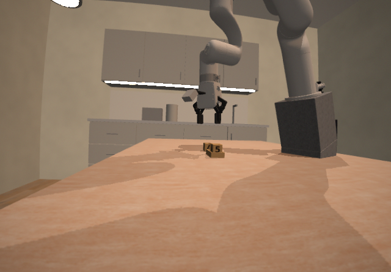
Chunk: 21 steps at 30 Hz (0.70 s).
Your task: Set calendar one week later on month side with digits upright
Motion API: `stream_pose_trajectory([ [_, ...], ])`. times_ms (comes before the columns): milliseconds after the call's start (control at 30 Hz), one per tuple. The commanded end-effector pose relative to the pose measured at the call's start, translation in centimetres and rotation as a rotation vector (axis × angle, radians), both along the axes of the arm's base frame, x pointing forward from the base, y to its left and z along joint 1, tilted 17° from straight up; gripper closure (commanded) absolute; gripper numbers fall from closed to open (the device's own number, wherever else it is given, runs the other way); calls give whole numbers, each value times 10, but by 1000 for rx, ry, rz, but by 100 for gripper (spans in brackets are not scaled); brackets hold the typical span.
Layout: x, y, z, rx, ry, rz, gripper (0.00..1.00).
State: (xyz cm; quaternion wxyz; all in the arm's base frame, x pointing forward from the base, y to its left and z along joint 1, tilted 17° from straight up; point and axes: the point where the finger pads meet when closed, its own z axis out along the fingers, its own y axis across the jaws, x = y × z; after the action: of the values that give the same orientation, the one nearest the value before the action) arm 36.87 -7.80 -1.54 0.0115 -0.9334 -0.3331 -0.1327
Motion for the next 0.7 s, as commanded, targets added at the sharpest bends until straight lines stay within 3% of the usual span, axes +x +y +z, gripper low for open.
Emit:
stream_pose_trajectory([
  [0,1,-1,0,-36,-48,164,0],
  [100,1,-1,0,-42,-51,184,0],
  [567,1,-1,0,-156,-100,615,0],
  [667,1,-1,0,-162,-103,640,0],
])
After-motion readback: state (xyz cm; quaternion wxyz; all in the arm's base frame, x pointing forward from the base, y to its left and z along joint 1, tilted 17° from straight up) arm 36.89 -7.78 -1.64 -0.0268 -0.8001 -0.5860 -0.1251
